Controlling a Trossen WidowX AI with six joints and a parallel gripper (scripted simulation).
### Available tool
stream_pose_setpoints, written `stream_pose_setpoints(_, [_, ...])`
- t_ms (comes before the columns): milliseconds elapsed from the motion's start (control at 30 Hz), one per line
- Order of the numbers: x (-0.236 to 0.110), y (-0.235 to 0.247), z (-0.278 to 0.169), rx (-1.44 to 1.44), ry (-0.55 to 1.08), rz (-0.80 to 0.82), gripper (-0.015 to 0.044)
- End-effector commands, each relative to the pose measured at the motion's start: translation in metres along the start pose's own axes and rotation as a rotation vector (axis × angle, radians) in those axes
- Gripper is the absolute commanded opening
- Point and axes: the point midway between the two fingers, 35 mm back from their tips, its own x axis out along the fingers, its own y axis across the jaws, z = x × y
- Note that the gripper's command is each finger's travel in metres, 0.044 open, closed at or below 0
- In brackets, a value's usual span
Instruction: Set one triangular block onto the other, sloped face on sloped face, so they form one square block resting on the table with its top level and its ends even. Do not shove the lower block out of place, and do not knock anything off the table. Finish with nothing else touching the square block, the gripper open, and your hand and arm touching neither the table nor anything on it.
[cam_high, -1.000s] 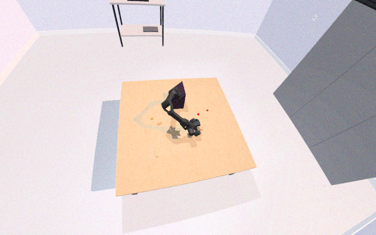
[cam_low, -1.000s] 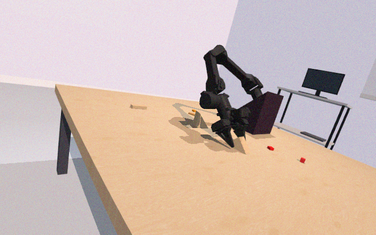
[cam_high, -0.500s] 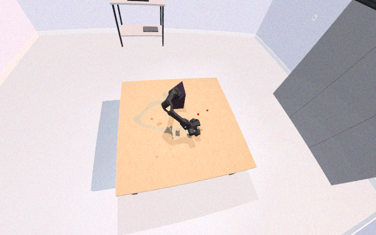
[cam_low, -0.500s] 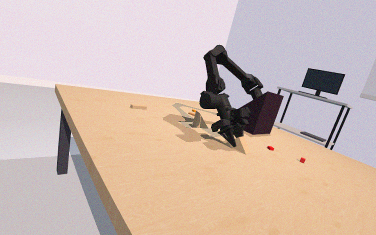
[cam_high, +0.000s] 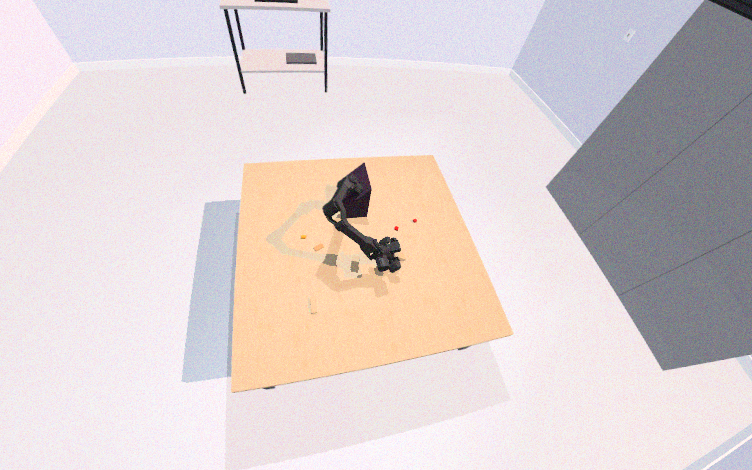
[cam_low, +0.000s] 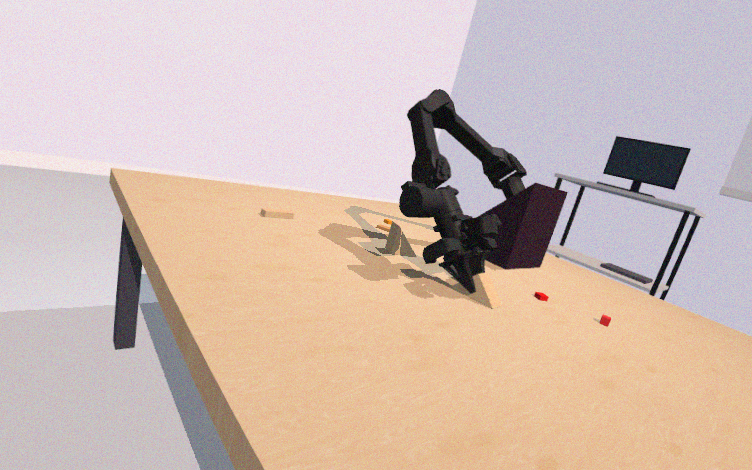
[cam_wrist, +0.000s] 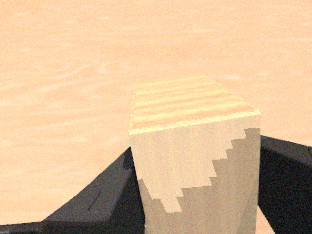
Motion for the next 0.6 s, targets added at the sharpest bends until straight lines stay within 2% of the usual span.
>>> stream_pose_setpoints(0, [-0.007, -0.001, 0.007, 0.001, 0.000, -0.001, 0.0000])
stream_pose_setpoints(567, [-0.066, -0.002, 0.066, 0.000, -0.004, -0.003, 0.0000])
